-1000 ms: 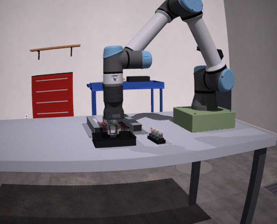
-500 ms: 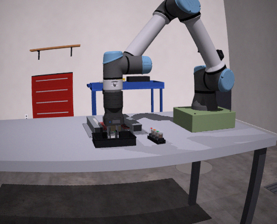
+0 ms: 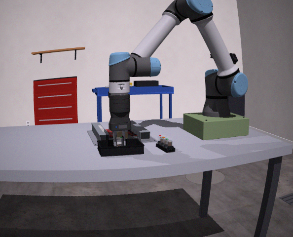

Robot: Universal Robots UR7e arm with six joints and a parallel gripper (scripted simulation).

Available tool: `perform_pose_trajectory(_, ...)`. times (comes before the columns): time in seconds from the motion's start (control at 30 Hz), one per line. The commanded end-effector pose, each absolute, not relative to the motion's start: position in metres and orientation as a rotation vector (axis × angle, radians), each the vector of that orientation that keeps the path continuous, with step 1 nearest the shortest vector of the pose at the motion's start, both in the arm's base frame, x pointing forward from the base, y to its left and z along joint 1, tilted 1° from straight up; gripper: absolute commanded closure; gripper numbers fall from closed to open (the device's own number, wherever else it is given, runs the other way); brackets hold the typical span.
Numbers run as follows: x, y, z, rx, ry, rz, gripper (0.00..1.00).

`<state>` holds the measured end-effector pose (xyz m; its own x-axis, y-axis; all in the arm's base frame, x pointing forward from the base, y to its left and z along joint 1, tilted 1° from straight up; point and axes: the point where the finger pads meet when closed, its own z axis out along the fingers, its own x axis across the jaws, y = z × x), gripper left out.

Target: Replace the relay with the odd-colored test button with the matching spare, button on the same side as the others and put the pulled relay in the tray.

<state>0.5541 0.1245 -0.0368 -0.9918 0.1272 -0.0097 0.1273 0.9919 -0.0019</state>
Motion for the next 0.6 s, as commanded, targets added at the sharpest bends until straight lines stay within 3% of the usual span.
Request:
perform_pose_trajectory(0.0,0.5545,0.1246,-0.0355,0.200,3.124,-0.004,1.00)
perform_pose_trajectory(0.57,0.5543,0.1248,-0.0310,0.200,3.124,-0.004,1.00)
